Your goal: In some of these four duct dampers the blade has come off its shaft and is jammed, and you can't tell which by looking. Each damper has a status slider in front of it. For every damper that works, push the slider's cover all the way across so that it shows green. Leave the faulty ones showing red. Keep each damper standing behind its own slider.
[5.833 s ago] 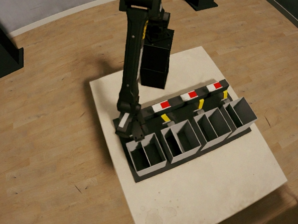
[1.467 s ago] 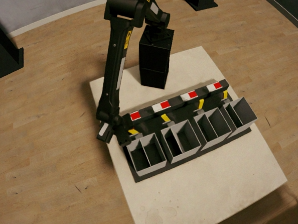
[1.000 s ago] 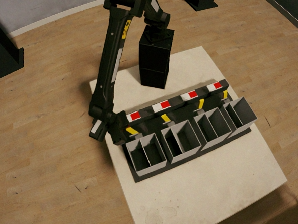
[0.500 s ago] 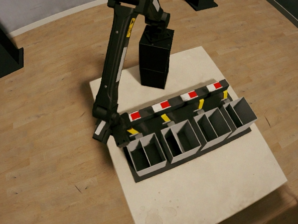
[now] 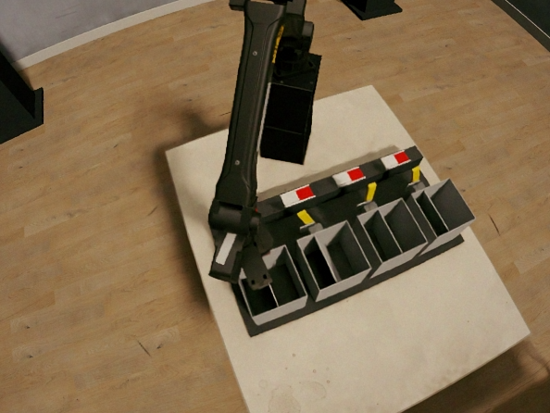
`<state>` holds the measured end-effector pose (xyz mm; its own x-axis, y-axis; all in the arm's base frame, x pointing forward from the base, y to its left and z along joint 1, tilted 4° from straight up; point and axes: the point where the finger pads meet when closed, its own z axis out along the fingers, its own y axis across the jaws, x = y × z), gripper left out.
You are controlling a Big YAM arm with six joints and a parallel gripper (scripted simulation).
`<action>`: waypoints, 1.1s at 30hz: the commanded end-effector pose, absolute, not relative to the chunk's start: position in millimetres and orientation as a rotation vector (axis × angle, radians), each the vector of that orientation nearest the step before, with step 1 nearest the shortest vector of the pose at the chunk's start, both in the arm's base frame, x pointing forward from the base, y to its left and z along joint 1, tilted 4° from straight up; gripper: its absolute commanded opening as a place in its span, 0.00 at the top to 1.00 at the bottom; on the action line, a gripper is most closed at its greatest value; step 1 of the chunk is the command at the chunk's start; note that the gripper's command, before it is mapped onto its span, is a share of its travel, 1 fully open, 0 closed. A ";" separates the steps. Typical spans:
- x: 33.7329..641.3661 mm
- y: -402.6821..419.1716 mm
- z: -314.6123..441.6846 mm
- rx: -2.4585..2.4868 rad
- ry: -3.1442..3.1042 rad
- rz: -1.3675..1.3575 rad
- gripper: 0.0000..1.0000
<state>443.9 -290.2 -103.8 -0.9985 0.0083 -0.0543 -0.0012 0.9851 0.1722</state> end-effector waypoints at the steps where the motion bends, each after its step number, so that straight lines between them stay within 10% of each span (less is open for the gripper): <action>1: 482.5 -303.0 -70.7 0.041 3.016 0.153 0.64; 33: 511.4 -287.0 -63.9 0.058 3.030 0.045 0.64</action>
